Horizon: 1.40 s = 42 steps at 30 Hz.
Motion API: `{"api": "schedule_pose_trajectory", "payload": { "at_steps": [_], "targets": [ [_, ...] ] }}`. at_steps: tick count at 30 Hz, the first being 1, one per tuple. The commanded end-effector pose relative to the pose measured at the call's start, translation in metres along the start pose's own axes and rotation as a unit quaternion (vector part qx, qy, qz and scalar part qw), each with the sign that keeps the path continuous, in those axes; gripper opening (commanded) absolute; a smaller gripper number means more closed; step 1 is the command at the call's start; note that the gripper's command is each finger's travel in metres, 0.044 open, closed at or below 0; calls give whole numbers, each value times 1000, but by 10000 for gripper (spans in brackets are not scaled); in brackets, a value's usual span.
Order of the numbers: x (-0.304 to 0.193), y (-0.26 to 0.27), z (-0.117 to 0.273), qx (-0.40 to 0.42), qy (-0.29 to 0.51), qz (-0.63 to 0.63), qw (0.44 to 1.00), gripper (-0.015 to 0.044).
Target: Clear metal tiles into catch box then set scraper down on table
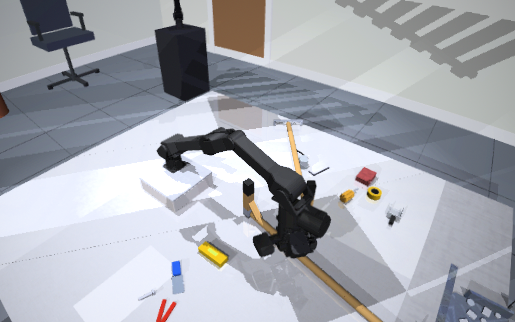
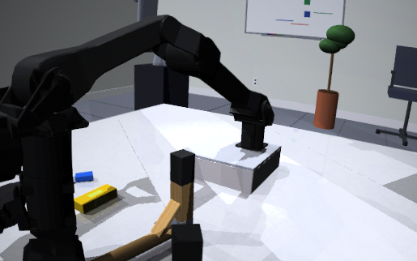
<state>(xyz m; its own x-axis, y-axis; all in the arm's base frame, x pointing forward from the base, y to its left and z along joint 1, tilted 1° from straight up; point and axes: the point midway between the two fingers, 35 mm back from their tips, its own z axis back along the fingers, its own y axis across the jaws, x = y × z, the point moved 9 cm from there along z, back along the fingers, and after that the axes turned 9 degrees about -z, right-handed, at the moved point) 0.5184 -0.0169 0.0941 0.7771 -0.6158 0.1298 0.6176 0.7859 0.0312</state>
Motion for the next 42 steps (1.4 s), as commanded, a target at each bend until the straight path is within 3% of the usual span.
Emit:
{"api": "schedule_pose_trajectory", "payload": {
  "at_steps": [1, 42],
  "targets": [
    [-1, 1, -1, 2, 1, 39, 999, 0],
    [-5, 8, -1, 6, 0, 347, 938, 0]
  ]
}}
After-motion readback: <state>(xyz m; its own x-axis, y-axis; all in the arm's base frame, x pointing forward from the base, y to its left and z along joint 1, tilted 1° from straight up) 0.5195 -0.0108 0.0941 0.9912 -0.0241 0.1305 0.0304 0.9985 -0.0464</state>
